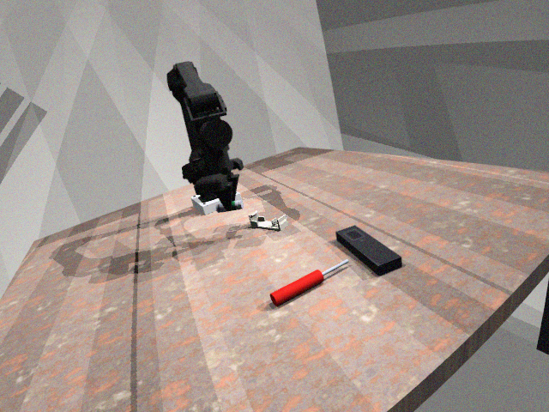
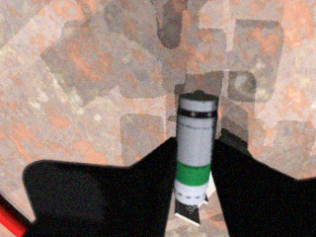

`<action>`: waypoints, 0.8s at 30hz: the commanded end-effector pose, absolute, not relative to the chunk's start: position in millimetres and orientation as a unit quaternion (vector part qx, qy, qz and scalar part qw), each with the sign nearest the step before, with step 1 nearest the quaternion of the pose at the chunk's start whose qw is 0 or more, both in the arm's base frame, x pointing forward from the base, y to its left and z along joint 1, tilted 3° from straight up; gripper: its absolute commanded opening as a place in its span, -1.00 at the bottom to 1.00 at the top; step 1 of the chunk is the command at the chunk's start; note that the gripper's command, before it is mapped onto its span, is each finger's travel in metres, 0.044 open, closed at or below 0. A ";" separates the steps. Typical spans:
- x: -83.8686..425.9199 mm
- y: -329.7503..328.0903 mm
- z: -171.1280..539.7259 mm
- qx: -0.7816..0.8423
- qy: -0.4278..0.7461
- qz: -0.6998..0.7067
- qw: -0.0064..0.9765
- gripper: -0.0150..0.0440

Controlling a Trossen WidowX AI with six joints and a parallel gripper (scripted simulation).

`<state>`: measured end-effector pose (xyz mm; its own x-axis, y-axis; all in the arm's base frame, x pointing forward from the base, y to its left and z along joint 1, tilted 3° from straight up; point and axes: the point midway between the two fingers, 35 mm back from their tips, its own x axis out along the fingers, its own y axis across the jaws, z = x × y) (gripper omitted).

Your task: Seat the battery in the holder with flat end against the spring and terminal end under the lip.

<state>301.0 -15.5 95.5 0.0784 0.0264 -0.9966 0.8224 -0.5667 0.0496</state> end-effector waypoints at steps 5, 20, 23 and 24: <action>311.1 19.9 101.5 0.690 0.249 -0.632 0.250 -0.26; 314.8 62.9 107.9 0.719 0.158 -0.661 0.146 -0.26; 314.8 62.9 104.1 0.711 0.156 -0.670 0.148 -0.26; 314.7 62.8 101.5 0.705 0.155 -0.675 0.149 -0.26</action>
